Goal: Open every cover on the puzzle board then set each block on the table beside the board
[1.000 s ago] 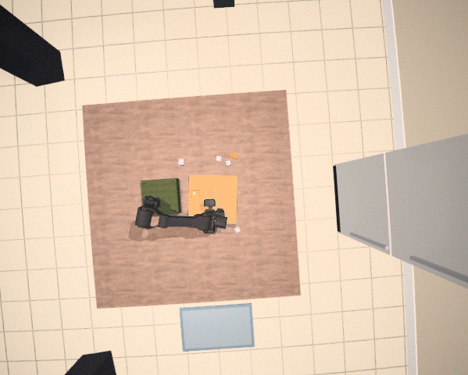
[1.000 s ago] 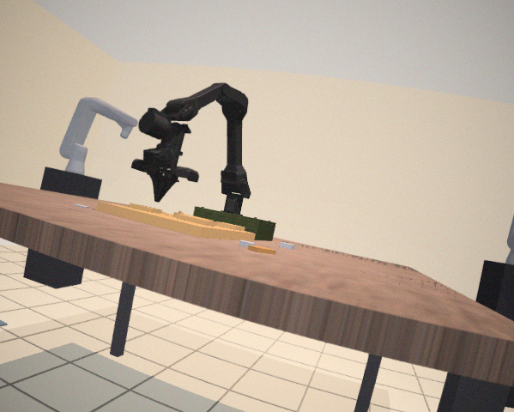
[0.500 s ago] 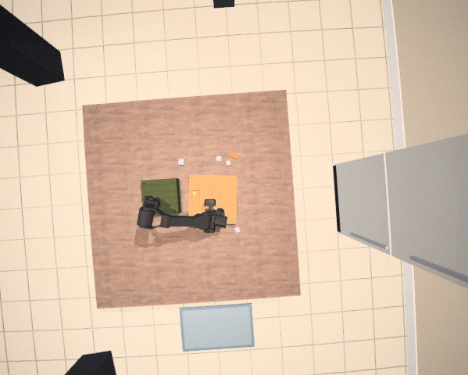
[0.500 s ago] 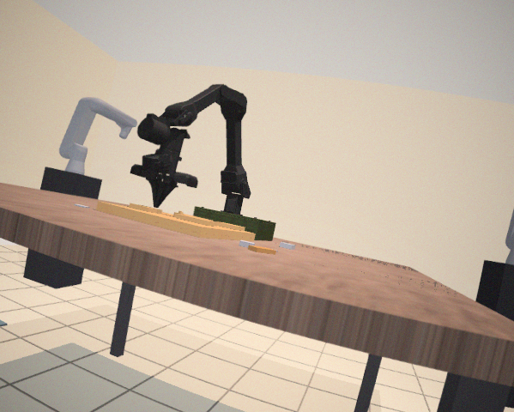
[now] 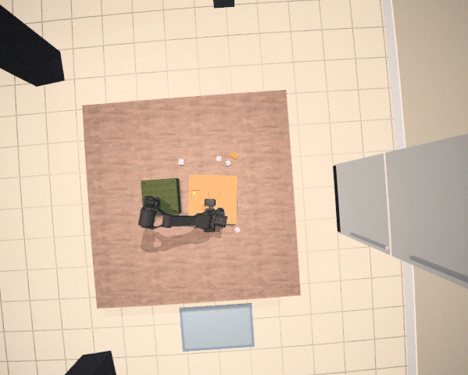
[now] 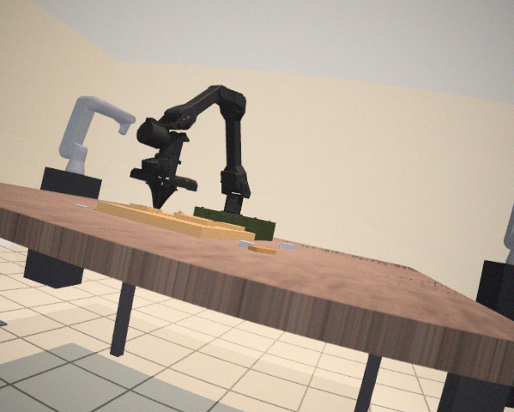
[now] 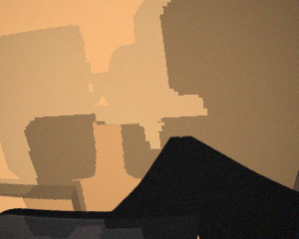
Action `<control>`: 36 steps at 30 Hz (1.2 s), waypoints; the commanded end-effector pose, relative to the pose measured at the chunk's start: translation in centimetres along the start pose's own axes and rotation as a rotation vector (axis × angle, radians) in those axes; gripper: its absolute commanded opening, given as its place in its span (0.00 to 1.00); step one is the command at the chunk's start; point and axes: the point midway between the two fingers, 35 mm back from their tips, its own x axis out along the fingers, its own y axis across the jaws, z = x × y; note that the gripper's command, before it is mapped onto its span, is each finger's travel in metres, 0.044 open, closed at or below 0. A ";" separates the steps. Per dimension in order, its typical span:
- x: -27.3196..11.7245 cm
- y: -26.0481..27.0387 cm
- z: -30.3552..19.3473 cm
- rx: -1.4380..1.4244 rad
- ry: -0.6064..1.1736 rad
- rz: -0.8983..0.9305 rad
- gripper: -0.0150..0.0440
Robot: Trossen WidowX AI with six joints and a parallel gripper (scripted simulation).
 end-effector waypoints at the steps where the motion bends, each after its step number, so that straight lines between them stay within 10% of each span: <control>1: 0.3 0.1 0.3 0.006 0.010 0.008 0.25; 36: 0.1 0.0 3.8 0.006 0.007 0.008 0.25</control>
